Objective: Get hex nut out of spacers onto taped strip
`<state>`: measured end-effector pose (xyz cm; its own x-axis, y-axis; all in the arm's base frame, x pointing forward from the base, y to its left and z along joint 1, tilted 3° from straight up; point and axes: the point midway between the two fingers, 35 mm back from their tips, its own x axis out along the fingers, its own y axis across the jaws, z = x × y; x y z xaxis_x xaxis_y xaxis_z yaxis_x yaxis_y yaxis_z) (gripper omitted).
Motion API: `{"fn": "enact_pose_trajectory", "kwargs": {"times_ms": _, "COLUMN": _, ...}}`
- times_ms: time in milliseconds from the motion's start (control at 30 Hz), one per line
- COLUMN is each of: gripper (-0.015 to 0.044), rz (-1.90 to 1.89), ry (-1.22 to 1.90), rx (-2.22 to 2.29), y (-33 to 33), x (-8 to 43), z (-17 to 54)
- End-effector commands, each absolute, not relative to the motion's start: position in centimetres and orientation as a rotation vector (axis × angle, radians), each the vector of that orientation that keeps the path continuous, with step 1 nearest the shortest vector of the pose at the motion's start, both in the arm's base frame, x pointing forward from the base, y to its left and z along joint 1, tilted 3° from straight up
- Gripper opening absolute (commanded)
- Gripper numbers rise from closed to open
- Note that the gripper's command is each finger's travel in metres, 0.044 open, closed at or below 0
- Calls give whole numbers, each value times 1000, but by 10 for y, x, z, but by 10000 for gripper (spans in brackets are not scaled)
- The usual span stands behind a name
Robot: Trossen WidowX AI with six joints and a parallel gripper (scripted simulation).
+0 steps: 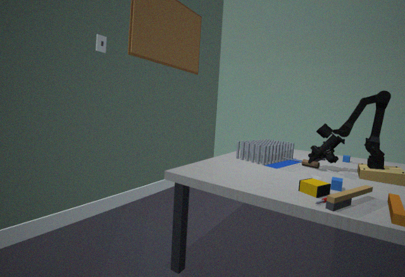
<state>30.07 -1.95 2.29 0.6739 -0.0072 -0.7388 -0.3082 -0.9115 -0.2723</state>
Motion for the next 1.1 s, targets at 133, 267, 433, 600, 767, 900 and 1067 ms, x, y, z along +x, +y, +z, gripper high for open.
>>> {"fn": "enact_pose_trajectory", "kwargs": {"times_ms": 133, "gripper": 0, "rz": 1111, "ry": 255, "rx": -2507, "y": -18, "x": 294, "z": 20}}
{"fn": "enact_pose_trajectory", "kwargs": {"times_ms": 267, "gripper": 0, "rz": 1112, "ry": 255, "rx": -2507, "y": -17, "x": 291, "z": 20}}
{"fn": "enact_pose_trajectory", "kwargs": {"times_ms": 433, "gripper": 0, "rz": 1112, "ry": 255, "rx": -2507, "y": -16, "x": 289, "z": 20}}
{"fn": "enact_pose_trajectory", "kwargs": {"times_ms": 600, "gripper": 0, "rz": 1112, "ry": 255, "rx": -2507, "y": -15, "x": 286, "z": 19}}
{"fn": "enact_pose_trajectory", "kwargs": {"times_ms": 767, "gripper": 0, "rz": 1112, "ry": 255, "rx": -2507, "y": -14, "x": 283, "z": 19}}
{"fn": "enact_pose_trajectory", "kwargs": {"times_ms": 900, "gripper": 0, "rz": 1113, "ry": 255, "rx": -2507, "y": -13, "x": 281, "z": 19}}
{"fn": "enact_pose_trajectory", "kwargs": {"times_ms": 1067, "gripper": 0, "rz": 1113, "ry": 256, "rx": -2507, "y": -12, "x": 279, "z": 19}}
